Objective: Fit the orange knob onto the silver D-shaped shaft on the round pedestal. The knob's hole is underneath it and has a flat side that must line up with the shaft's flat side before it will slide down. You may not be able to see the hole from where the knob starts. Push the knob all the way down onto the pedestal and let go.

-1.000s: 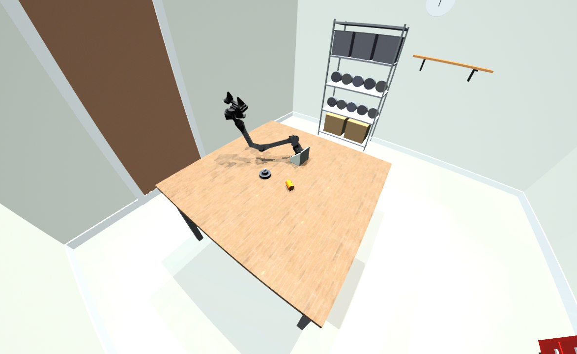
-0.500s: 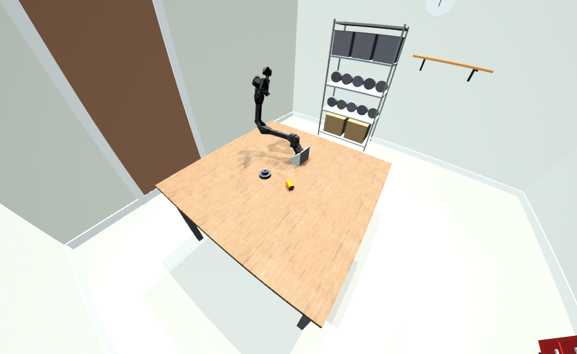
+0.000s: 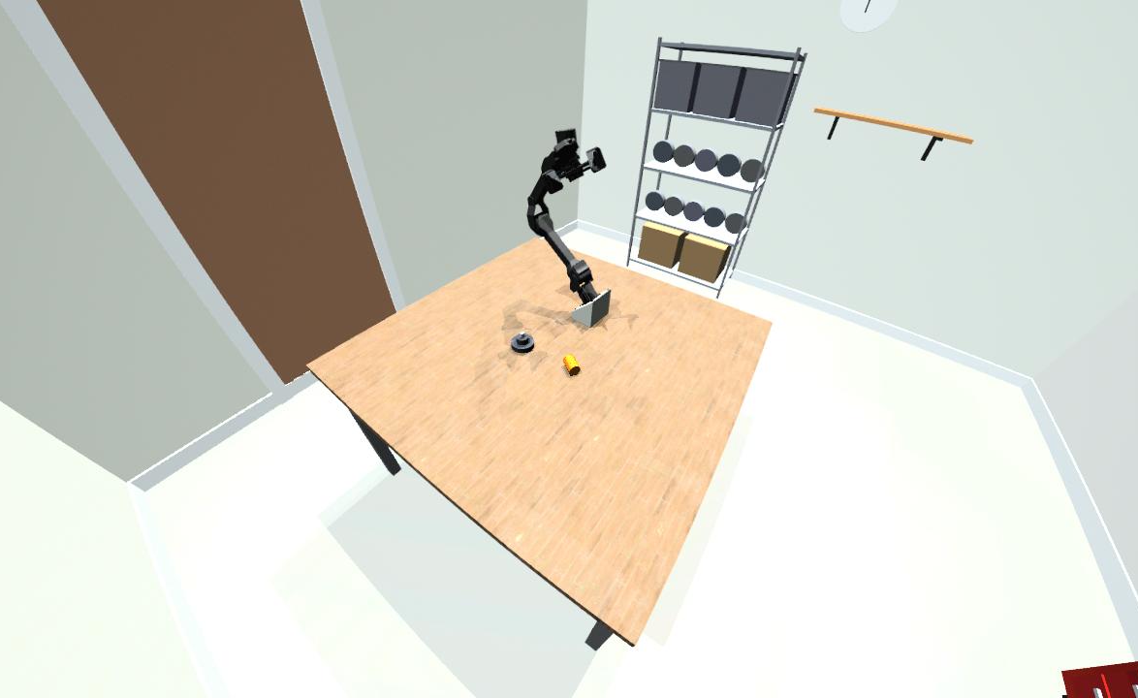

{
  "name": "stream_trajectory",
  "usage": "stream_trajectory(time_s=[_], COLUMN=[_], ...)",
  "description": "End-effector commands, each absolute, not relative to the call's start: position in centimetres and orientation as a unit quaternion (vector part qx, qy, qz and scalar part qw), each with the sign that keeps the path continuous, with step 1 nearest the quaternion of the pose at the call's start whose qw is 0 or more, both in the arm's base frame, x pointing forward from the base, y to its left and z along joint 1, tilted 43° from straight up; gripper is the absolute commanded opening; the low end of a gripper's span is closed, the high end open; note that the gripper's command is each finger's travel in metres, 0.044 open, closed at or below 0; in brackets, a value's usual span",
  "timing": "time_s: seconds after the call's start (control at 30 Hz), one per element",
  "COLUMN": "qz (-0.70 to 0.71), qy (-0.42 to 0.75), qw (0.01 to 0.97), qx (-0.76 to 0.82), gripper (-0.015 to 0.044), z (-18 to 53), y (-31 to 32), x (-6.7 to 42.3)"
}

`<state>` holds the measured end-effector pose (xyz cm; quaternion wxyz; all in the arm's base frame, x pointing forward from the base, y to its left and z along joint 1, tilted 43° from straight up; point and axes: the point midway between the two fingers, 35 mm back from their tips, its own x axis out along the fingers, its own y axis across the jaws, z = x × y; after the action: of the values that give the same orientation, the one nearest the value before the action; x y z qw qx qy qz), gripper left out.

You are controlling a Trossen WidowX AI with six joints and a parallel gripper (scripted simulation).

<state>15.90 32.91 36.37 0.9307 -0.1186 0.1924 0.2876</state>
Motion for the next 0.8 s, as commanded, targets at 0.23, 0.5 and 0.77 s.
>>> stream_trajectory(time_s=[0.23, 0.5, 0.77], qz=[0.141, 0.083, 0.077], qy=[0.360, 0.525, 0.697], qw=[0.845, 0.691, 0.483], qx=[-0.370, -0.490, -0.524], gripper=[0.0440, 0.0440, 0.0440], z=[19.4, 6.4, -4.8], y=[30.3, 22.5, 11.6], x=[28.1, 33.0, 32.4])
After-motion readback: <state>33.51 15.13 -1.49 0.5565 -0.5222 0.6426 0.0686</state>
